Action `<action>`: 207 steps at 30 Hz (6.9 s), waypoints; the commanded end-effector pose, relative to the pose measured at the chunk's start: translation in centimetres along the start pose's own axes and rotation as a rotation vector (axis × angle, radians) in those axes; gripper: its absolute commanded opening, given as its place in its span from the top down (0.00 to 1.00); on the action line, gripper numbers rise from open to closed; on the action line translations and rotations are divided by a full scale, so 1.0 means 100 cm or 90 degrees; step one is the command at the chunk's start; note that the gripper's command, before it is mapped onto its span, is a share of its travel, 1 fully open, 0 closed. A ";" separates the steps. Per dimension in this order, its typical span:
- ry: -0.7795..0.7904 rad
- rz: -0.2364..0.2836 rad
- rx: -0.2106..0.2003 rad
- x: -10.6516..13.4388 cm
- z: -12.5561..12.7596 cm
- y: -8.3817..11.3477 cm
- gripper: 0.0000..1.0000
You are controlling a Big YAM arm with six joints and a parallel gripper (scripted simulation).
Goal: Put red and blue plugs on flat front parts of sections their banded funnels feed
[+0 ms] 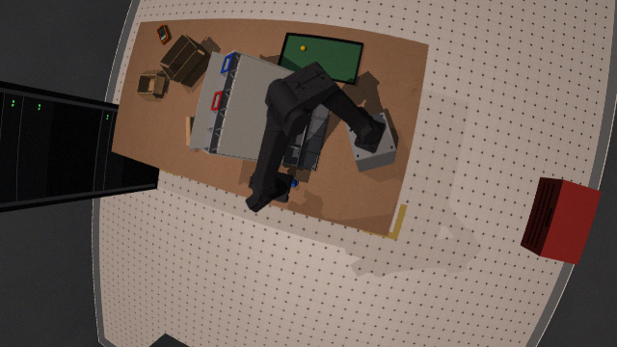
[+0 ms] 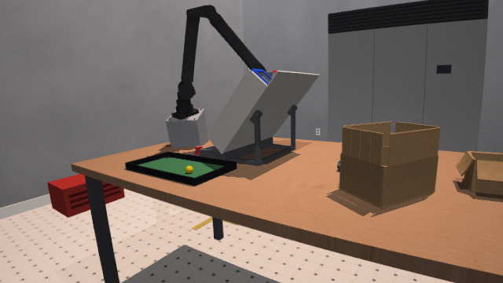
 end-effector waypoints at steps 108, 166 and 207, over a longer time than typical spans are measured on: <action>-0.005 -0.022 -0.015 -0.017 0.004 -0.100 0.37; -0.006 -0.022 -0.015 -0.017 0.004 -0.100 1.00; -0.002 -0.017 -0.012 -0.010 0.008 -0.066 1.00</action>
Point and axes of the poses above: the point where the finger pads meet when closed, its own y axis back along the fingers, its own z axis across the jaws, x = y × z, the point moved 10 cm from there along y, back along the fingers, and after that the axes turned 12 degrees about y, right-handed, at the moved point
